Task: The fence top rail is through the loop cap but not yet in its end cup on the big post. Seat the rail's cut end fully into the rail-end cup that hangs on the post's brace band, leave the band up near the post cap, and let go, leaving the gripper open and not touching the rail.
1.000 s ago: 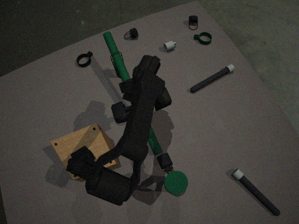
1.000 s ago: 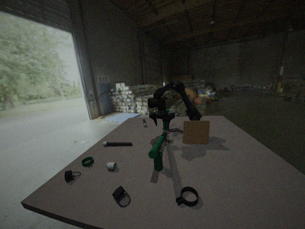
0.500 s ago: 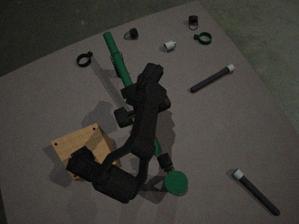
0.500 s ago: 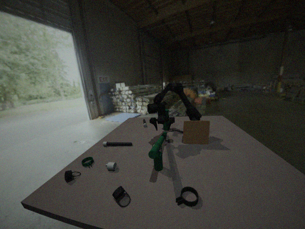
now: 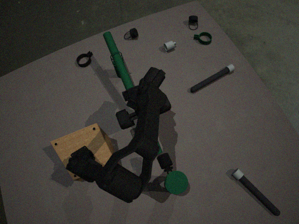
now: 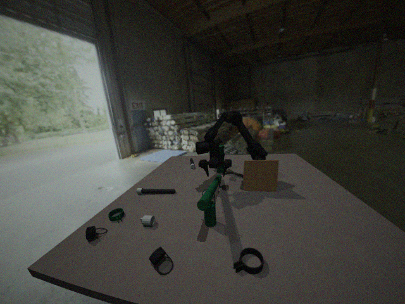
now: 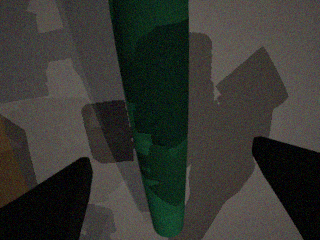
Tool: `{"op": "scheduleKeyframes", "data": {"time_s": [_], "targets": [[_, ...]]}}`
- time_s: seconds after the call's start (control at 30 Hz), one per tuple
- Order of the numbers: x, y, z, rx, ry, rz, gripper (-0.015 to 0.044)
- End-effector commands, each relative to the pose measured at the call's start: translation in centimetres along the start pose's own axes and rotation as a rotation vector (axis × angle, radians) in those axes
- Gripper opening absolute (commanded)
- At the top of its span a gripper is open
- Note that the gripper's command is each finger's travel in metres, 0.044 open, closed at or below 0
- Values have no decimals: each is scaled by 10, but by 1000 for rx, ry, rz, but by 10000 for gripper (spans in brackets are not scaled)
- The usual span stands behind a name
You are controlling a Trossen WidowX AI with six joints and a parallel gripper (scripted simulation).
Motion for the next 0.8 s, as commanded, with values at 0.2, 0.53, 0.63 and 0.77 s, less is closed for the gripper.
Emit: {"op": "scheduleKeyframes", "data": {"time_s": [0.2,0.53,0.63,0.77], "targets": [[0,-17,0,-2,6,5,440],[0,-34,0,-2,6,6,440],[1,-39,1,-1,6,7,440],[1,-45,1,-1,6,7,440]]}}
Point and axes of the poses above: the point midway between the two fingers, 35 mm back from their tips, its own y axis back along the fingers, its own z axis across the jaws, x = y × z, the point moved 6 cm from there along y, back along the fingers, and after that the axes turned 15 degrees about -y, right-handed, at the moved point
